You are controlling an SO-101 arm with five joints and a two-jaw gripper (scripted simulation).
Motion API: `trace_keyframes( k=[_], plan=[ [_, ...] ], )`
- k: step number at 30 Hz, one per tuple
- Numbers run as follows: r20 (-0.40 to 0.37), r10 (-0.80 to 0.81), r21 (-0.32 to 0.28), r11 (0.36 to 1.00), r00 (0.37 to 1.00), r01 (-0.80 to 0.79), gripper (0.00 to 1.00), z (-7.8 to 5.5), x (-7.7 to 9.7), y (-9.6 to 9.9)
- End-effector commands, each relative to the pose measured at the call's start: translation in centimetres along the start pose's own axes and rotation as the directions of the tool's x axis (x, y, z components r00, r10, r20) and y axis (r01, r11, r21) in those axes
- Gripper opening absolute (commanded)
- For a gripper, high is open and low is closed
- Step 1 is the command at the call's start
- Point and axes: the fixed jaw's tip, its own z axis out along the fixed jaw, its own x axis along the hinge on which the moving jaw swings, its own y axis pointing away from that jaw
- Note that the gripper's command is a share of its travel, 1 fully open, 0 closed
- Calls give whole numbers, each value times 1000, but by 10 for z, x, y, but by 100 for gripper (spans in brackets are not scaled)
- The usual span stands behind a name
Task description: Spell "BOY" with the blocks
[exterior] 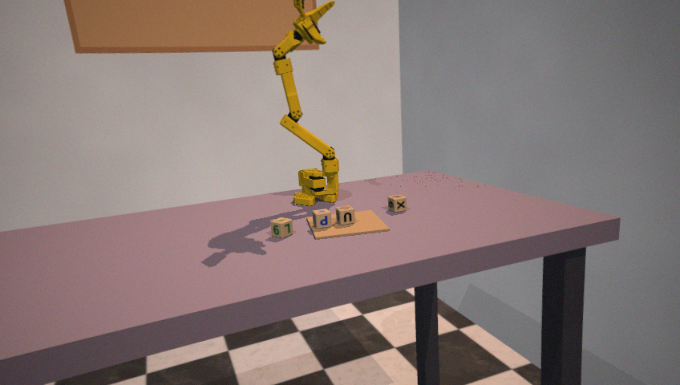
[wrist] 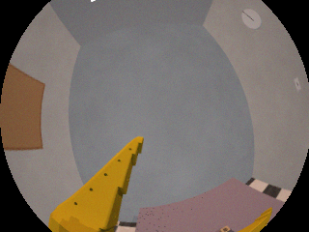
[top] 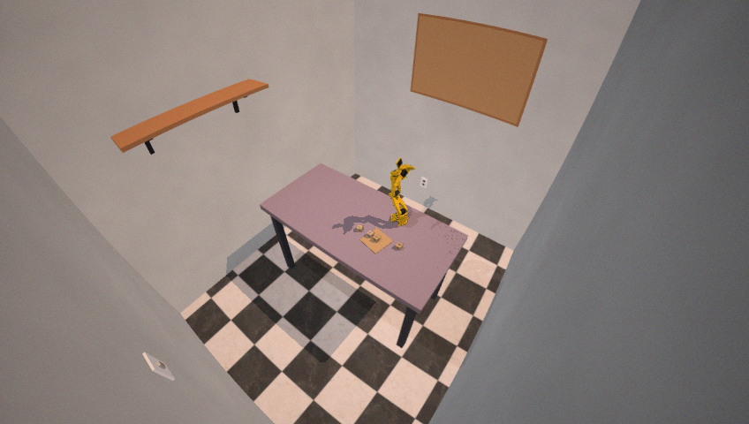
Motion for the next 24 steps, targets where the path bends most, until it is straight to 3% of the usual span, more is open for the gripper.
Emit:
trace_keyframes(
  k=[1,6,13,24],
  plan=[
    [30,1,-15,1000,1000,-1,100,-6,-6,3],
    [74,2,-38,999,997,1,100,-19,-15,8],
    [78,0,-38,999,997,3,100,-20,-16,8],
    [-7,-93,91,991,996,93,100,-7,5,-9]
  ],
)
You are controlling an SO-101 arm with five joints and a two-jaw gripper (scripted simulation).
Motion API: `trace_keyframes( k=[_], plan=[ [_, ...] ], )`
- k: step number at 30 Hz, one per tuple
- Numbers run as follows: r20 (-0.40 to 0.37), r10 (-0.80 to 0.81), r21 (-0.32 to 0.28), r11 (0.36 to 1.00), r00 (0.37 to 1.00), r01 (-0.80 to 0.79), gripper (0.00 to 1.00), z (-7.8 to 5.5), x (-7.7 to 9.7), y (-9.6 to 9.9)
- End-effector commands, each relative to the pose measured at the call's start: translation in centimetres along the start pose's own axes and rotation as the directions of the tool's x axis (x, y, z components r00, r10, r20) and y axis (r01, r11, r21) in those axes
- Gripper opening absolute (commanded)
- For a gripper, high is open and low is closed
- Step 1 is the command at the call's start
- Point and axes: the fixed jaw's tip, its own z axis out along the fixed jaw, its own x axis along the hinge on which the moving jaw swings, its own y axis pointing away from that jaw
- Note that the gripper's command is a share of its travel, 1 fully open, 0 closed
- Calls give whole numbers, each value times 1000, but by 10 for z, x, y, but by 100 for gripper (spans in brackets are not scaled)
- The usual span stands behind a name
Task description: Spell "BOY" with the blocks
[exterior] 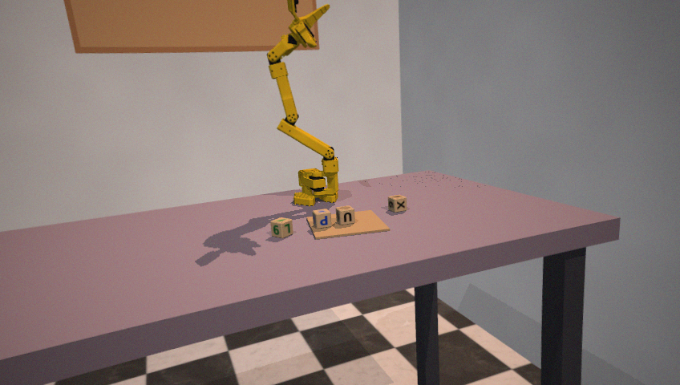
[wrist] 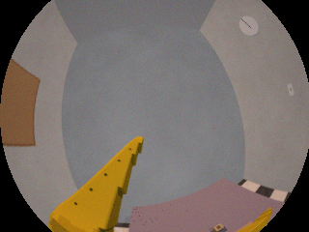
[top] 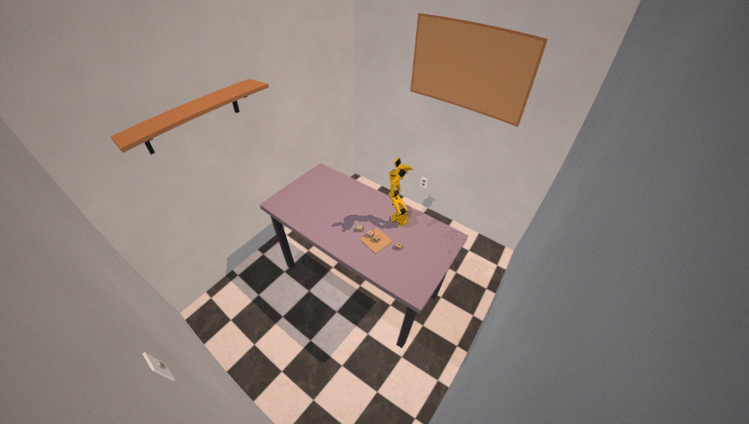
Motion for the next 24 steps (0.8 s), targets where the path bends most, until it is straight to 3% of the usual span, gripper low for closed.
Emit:
trace_keyframes(
  k=[1,7,16,24],
  plan=[
    [-33,-27,40,999,999,28,100,7,8,-6],
    [-39,-32,48,998,999,34,100,8,9,-7],
    [-123,-101,159,980,987,120,100,16,28,-25],
    [-135,-109,173,976,985,131,100,16,30,-28]
  ],
)
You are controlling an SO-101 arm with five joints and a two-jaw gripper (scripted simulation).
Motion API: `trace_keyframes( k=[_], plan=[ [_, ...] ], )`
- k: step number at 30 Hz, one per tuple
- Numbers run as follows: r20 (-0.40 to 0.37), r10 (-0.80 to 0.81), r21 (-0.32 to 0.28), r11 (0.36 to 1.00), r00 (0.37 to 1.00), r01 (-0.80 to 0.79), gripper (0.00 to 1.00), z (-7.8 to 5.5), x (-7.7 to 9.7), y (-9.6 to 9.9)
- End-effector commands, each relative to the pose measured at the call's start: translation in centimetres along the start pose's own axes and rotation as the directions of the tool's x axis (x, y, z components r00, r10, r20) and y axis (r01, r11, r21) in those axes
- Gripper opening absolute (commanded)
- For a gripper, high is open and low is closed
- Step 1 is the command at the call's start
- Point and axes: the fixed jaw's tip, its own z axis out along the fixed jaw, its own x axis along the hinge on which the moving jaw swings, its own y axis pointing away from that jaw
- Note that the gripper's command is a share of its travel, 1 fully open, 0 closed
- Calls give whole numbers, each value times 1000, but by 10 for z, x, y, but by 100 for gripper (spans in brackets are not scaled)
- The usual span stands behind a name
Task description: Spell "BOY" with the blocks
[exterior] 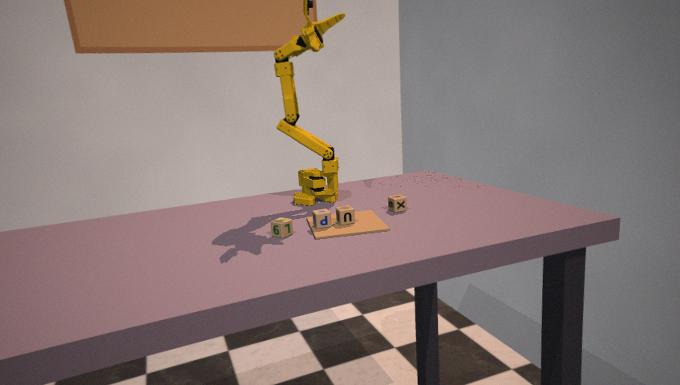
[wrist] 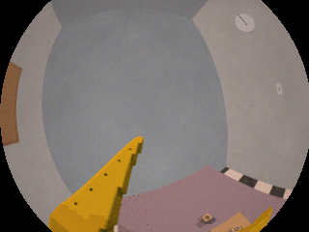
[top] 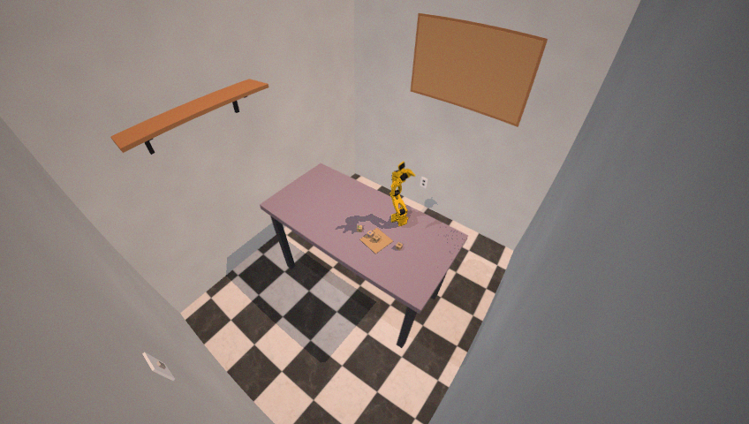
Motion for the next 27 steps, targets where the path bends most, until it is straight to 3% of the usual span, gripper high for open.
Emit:
trace_keyframes(
  k=[1,8,17,27],
  plan=[
    [-19,-15,25,1000,1000,16,100,5,4,-4],
    [-92,-67,124,989,994,79,100,13,20,-19],
    [-110,-78,146,985,991,93,100,14,24,-23],
    [-206,-115,258,951,972,167,100,19,41,-45]
  ],
)
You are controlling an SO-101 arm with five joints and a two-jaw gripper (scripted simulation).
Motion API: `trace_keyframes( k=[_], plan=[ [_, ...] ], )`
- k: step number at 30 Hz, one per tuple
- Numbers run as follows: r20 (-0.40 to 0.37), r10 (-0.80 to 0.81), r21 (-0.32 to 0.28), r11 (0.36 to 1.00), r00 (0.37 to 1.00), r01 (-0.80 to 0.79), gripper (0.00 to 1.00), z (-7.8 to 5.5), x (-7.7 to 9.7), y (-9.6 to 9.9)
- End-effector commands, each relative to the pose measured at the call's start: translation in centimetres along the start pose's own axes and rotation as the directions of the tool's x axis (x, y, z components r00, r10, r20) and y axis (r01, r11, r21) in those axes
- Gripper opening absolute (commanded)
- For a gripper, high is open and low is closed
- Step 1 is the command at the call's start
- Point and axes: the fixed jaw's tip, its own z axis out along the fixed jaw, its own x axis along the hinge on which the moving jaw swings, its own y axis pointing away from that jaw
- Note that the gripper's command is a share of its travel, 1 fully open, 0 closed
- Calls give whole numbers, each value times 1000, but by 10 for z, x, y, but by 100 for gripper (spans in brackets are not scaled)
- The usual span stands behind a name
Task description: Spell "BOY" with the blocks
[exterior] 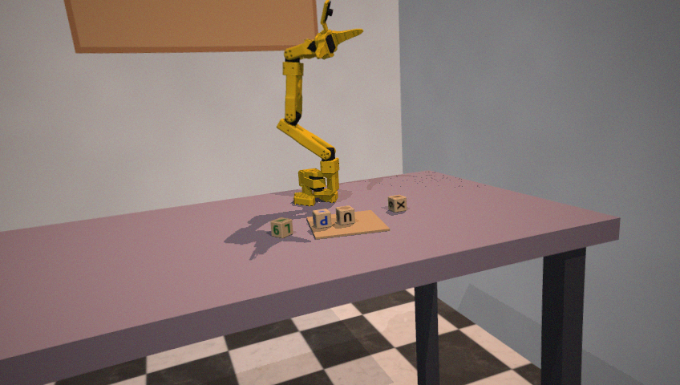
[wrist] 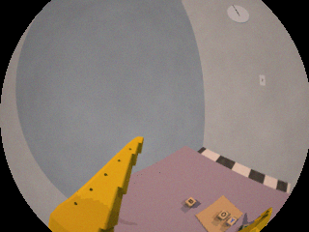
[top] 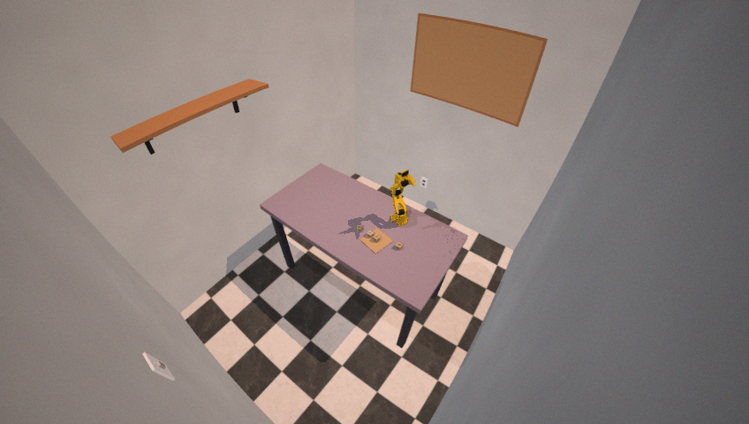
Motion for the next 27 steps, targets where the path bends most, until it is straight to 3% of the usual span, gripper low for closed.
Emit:
trace_keyframes(
  k=[1,7,15,23,27],
  plan=[
    [-24,-17,36,999,1000,18,100,5,5,-5],
    [-30,-20,44,999,999,22,100,6,6,-7],
    [-114,-54,151,986,992,71,100,14,22,-25],
    [-129,-57,168,983,990,79,100,15,25,-28],
    [-161,-64,205,974,985,96,100,17,31,-35]
  ],
)
